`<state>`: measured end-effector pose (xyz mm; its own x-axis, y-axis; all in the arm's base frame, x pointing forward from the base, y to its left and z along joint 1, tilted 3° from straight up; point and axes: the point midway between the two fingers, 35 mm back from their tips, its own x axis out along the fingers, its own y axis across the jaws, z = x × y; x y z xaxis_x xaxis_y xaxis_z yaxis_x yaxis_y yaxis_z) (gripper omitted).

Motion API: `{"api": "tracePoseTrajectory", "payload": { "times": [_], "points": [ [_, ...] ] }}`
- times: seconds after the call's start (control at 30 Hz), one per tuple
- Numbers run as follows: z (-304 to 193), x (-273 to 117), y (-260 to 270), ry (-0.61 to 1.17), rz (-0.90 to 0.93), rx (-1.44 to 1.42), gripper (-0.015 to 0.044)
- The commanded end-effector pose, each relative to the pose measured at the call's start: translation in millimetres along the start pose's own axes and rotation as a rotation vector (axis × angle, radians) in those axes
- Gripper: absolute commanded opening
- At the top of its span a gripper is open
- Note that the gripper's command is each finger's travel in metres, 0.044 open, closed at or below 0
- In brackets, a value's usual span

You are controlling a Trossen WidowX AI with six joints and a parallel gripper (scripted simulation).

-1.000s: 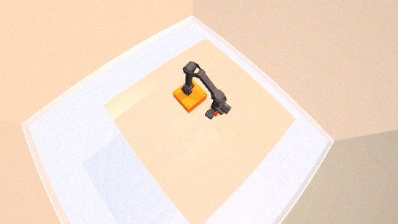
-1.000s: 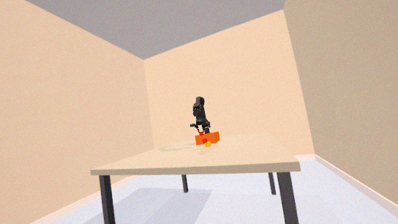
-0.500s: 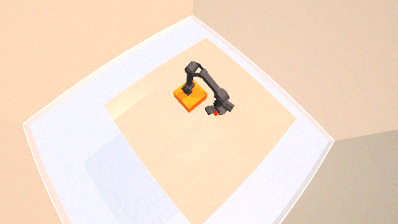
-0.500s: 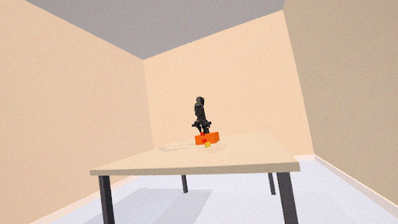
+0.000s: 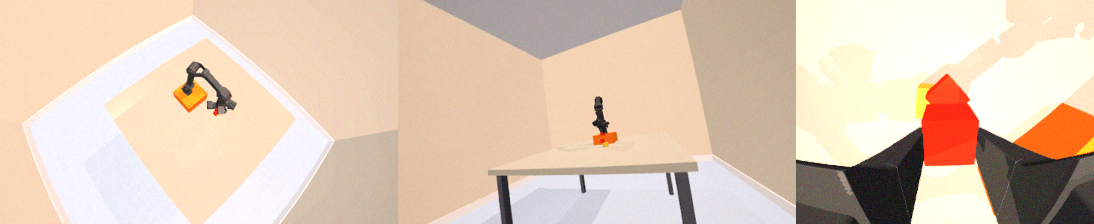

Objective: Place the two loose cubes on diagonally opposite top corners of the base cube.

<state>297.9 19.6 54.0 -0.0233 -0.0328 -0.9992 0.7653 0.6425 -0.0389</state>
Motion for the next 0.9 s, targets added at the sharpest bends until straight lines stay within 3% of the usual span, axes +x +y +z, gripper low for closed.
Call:
{"api": "tracePoseTrajectory", "payload": {
  "times": [0.0, 0.87],
  "points": [
    [-2, -2, 7, 0.001, 0.007, 0.12, 0.0105],
    [-20, 1, 34, 0.006, 0.006, 0.879, 0.0105]
  ]
}}
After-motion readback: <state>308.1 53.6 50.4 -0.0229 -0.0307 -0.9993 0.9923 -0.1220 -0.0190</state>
